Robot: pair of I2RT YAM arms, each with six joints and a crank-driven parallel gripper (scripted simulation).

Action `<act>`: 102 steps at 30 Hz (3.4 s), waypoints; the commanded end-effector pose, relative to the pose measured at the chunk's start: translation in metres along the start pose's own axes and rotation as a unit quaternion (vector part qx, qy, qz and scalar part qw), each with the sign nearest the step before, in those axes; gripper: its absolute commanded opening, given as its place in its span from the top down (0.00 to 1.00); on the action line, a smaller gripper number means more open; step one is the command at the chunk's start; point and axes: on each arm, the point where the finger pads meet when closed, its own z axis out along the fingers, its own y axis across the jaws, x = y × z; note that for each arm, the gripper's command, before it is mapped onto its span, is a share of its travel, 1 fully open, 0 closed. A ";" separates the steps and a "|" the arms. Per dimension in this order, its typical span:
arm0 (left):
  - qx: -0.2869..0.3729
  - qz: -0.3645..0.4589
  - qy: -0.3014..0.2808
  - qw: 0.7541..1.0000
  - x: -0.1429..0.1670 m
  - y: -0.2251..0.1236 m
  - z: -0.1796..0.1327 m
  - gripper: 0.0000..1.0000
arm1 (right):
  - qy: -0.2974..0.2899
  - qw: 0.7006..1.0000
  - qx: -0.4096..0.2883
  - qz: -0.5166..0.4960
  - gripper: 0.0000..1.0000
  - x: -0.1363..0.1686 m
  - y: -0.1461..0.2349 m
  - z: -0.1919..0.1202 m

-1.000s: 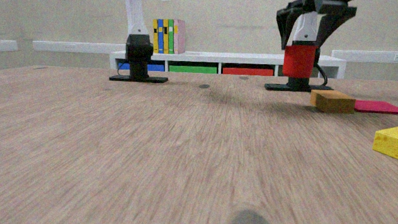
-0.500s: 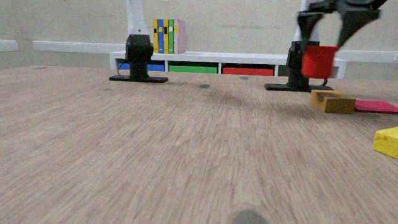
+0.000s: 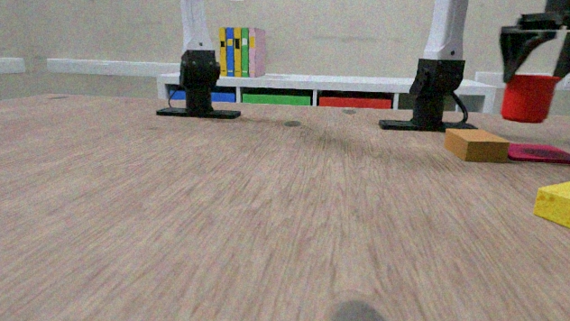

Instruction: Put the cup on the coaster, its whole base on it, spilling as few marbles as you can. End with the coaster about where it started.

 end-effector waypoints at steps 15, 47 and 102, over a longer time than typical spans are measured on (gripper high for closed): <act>0.000 0.002 -0.029 1.000 -0.002 0.022 0.010 0.24 | -0.015 0.999 -0.024 -0.025 0.00 -0.027 0.007 0.020; 0.007 0.004 -0.015 1.000 -0.005 0.024 -0.021 0.00 | -0.002 1.000 -0.020 -0.004 0.00 -0.008 0.002 0.020; -0.006 0.004 -0.443 0.897 0.021 0.026 0.025 0.00 | 0.043 0.998 -0.053 -0.018 0.00 0.008 0.013 0.080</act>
